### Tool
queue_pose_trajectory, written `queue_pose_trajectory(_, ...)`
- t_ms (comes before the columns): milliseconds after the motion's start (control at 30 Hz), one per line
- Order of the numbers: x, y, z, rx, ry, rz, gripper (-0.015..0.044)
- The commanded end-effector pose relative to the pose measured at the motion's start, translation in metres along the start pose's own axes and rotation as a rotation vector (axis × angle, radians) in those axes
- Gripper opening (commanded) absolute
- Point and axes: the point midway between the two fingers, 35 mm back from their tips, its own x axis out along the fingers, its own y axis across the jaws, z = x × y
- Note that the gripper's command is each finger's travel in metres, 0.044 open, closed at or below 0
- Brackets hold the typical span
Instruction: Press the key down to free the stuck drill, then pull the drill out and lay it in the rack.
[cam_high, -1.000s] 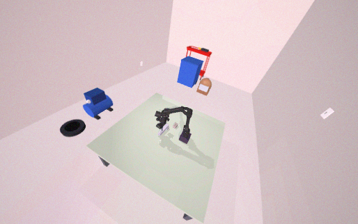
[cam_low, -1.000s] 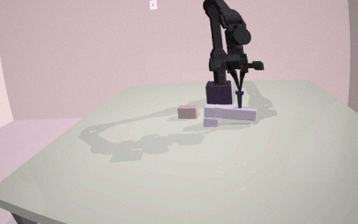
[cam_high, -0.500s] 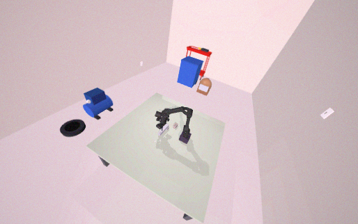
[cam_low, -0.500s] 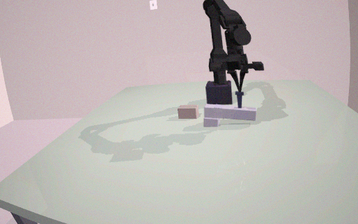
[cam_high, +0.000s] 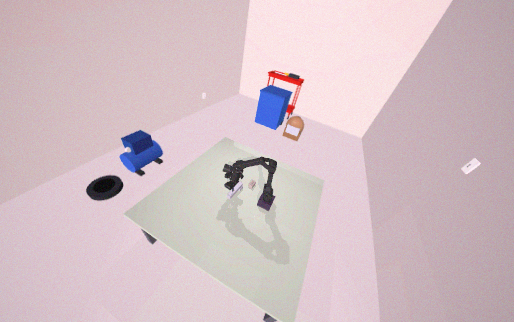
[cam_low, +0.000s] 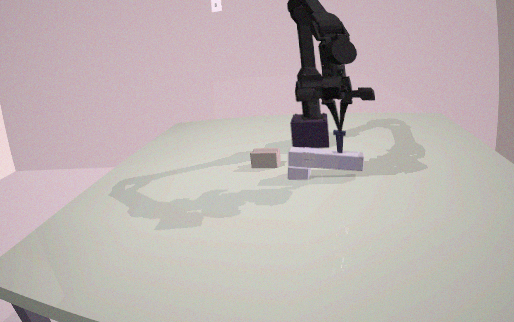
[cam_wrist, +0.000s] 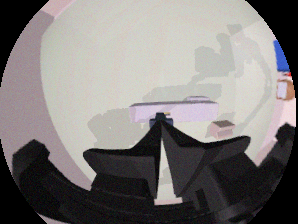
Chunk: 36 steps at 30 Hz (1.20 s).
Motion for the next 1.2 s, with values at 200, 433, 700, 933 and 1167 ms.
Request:
queue_pose_trajectory(200, 0.026, 0.000, -0.008, -0.001, 0.055, -0.011, 0.0000)
queue_pose_trajectory(433, -0.004, 0.002, 0.000, -0.001, 0.054, -0.011, 0.0131)
queue_pose_trajectory(700, -0.056, 0.002, 0.004, -0.001, 0.054, -0.011, 0.0341)
queue_pose_trajectory(933, -0.027, -0.040, 0.015, -0.390, 0.047, -0.008, 0.0440)
queue_pose_trajectory(1167, -0.001, -0.096, 0.016, -0.892, 0.055, 0.000, 0.0440)
